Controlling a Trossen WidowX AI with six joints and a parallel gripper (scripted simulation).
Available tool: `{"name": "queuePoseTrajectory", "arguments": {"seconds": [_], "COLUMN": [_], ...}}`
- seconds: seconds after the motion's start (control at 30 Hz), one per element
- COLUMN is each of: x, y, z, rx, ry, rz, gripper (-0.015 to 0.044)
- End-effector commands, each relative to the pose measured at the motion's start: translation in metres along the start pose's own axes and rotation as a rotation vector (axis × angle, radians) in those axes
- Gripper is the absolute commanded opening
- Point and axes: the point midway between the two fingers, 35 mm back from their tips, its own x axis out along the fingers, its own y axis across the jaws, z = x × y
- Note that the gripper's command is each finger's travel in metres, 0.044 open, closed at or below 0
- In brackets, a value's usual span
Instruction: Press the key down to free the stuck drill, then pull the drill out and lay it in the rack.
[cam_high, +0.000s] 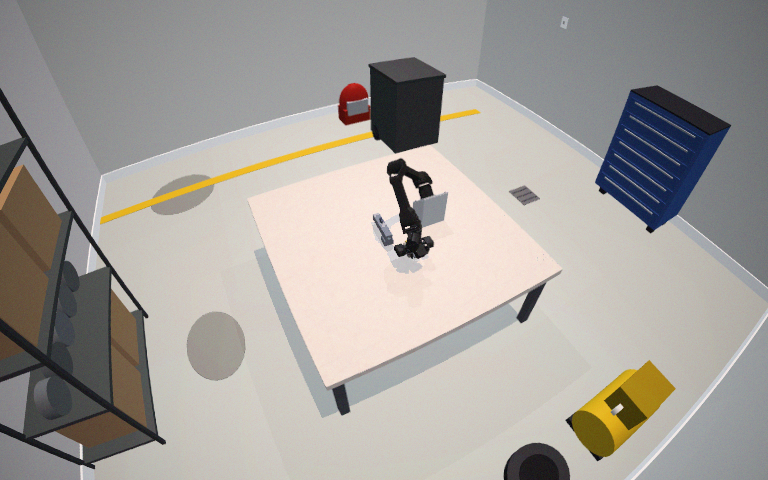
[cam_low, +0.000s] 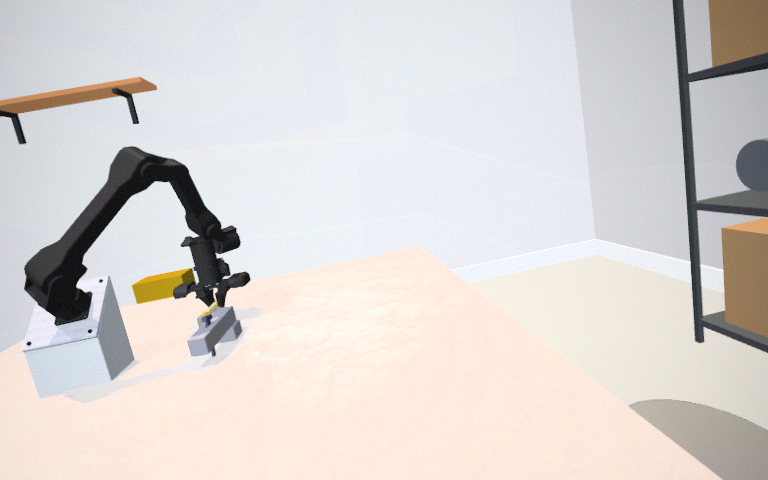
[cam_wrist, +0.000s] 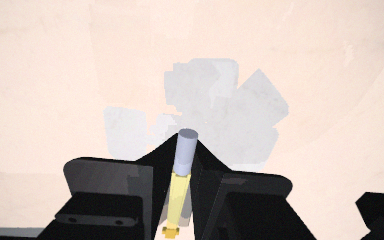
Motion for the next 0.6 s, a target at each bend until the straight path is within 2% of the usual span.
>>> {"name": "queuePoseTrajectory", "arguments": {"seconds": [0.0,0.57], "x": [0.0067,0.0090], "y": [0.0032,0.0048], "z": [-0.0027,-0.0044], "rx": [-0.005,-0.005], "ry": [0.013,0.014], "rz": [0.004,0.004], "gripper": [0.0000,0.0000]}}
